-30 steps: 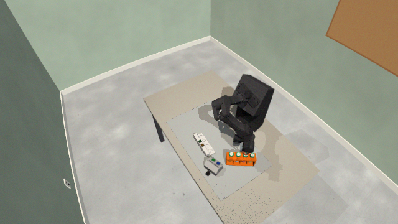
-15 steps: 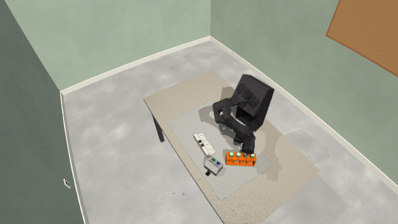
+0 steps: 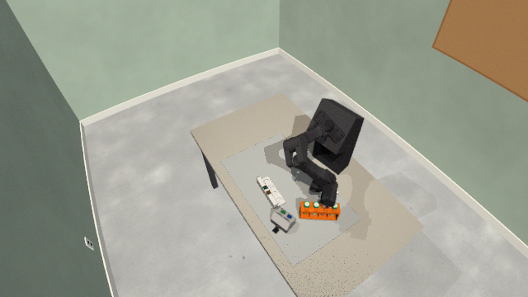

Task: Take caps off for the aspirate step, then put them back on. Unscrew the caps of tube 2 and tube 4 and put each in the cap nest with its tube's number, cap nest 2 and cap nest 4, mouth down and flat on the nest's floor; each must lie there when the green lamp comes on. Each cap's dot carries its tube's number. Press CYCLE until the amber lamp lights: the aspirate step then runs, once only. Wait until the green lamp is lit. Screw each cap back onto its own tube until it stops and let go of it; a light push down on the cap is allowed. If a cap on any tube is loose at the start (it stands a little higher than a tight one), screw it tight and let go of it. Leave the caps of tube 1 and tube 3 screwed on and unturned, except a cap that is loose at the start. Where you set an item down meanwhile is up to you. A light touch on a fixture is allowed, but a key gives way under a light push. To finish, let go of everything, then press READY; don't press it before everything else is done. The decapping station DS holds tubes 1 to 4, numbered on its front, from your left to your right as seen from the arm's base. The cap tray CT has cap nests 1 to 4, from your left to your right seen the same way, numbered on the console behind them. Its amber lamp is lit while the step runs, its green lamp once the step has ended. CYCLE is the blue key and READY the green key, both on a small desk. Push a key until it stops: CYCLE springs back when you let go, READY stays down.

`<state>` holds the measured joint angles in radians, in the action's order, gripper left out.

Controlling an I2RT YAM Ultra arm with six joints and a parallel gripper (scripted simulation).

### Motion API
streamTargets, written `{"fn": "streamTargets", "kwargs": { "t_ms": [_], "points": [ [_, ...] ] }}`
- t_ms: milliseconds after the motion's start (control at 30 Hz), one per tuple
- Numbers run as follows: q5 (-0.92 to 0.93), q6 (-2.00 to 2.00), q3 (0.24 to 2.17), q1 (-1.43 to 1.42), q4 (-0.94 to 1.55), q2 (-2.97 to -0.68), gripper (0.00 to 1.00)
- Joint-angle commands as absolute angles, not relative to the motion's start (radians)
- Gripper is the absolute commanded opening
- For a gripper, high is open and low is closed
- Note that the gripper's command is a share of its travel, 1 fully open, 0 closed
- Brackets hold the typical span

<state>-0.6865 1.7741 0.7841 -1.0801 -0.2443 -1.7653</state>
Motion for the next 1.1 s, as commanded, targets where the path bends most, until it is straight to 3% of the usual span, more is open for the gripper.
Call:
{"fn": "streamTargets", "kwargs": {
  "t_ms": [0,833,867,1067],
  "points": [
    [-0.686,1.773,0.786,-1.086,-0.245,-1.761,0.49],
    [-0.672,1.757,0.801,-1.067,-0.275,-1.797,0.49],
    [-0.672,1.757,0.801,-1.067,-0.275,-1.797,0.00],
    [-0.672,1.757,0.801,-1.067,-0.275,-1.797,0.00]
  ]
}}
